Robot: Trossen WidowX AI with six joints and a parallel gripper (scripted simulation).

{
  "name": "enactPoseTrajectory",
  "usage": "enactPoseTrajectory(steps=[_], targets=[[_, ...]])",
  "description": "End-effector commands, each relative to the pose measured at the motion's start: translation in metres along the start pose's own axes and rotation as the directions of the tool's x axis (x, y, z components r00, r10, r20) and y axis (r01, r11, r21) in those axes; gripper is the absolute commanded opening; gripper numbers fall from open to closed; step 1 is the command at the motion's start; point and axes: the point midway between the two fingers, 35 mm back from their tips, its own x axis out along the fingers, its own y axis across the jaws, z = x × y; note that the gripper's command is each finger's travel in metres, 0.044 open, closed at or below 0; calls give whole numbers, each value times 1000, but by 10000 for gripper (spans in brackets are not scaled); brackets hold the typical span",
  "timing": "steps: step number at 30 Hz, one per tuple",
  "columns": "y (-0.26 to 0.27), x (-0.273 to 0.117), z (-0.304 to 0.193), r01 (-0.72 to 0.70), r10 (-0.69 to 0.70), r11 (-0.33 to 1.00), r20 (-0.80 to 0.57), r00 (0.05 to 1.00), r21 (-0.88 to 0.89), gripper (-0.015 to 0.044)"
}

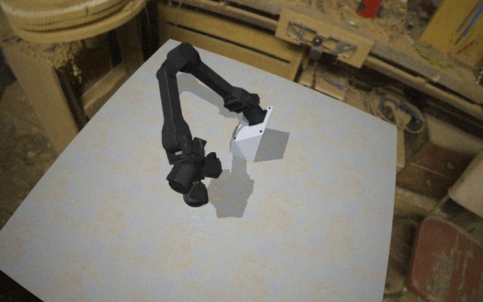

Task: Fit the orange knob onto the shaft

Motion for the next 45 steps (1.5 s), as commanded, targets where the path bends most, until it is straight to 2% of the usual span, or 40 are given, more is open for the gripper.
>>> enactPoseTrajectory(steps=[1, 23, 31, 45], targets=[[-1, 1, 0, 1, -2, 999, -2, 1000, -43, 0], [-1, -1, 0, 1, -2, 999, -1, 1000, -43, 0], [-1, -1, 0, 1, -2, 968, -2, 1000, -250, 0], [-1, 4, 1, 1, -1, 968, -2, 1000, -250, 0]])
